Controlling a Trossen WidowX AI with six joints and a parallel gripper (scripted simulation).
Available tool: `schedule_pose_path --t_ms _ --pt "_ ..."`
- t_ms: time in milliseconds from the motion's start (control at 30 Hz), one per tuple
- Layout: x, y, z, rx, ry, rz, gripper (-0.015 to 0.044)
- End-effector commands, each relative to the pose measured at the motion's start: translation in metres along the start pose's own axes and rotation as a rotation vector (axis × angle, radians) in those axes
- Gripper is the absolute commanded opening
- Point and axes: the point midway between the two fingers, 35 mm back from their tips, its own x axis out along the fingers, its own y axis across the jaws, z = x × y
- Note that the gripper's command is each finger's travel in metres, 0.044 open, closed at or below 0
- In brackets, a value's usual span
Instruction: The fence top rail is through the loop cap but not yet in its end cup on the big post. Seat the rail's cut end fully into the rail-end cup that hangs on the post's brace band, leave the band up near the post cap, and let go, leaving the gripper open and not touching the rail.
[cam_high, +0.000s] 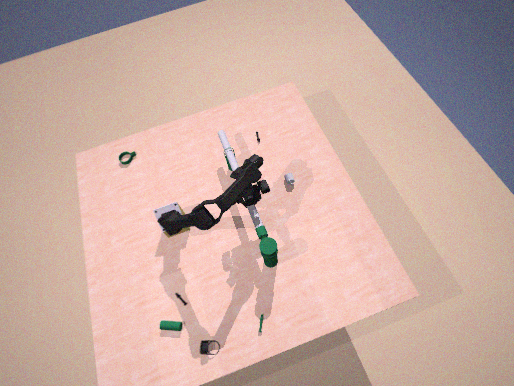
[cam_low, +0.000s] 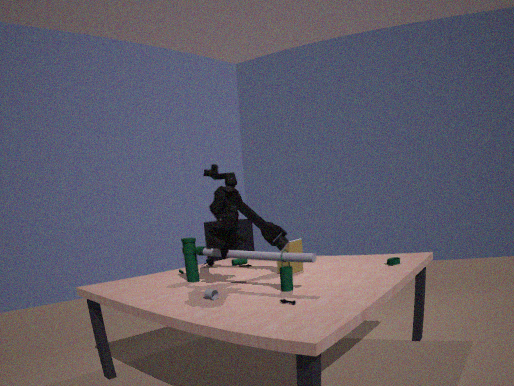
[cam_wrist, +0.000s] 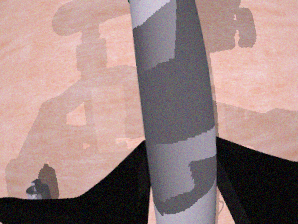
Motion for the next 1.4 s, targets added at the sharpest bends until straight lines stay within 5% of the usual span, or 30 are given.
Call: schedule_pose_path --t_ms 0,1367 --pt "-0.0011 0.0005 0.0056 -0.001 -0.011 0.008 0.0000" --pt "0.0000 0.0011 0.0064 -0.003 -0.005 0.001 0.0000"
